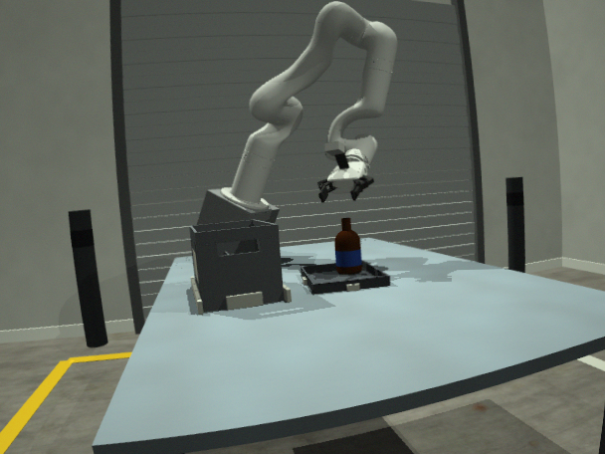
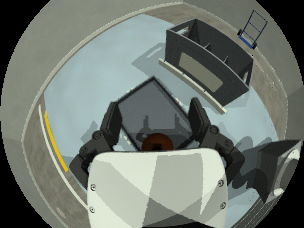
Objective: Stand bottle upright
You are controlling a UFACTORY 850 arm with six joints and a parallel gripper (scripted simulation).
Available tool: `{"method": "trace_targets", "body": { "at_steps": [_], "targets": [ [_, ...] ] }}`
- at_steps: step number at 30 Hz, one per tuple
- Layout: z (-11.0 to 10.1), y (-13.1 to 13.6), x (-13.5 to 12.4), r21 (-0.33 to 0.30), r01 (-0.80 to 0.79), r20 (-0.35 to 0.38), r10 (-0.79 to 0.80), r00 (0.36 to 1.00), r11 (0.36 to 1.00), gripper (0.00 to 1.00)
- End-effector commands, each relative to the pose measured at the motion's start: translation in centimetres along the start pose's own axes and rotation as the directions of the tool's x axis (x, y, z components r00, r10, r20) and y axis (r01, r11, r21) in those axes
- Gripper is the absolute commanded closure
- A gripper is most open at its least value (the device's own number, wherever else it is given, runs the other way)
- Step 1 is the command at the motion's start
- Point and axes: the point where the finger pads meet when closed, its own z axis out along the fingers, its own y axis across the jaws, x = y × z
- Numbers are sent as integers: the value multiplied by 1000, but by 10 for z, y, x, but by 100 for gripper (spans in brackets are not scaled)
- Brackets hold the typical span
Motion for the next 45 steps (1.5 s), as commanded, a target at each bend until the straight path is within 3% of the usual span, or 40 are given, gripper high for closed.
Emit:
{"method": "trace_targets", "body": {
  "at_steps": [1,23,24,45],
  "targets": [
    [-4,0,7,0,-1,0,1,1000,1000,0],
    [-10,0,17,0,-1,0,1,1000,1000,0],
    [-10,0,17,0,-1,0,1,1000,1000,100],
    [-10,0,17,0,-1,0,1,1000,1000,100]
  ]
}}
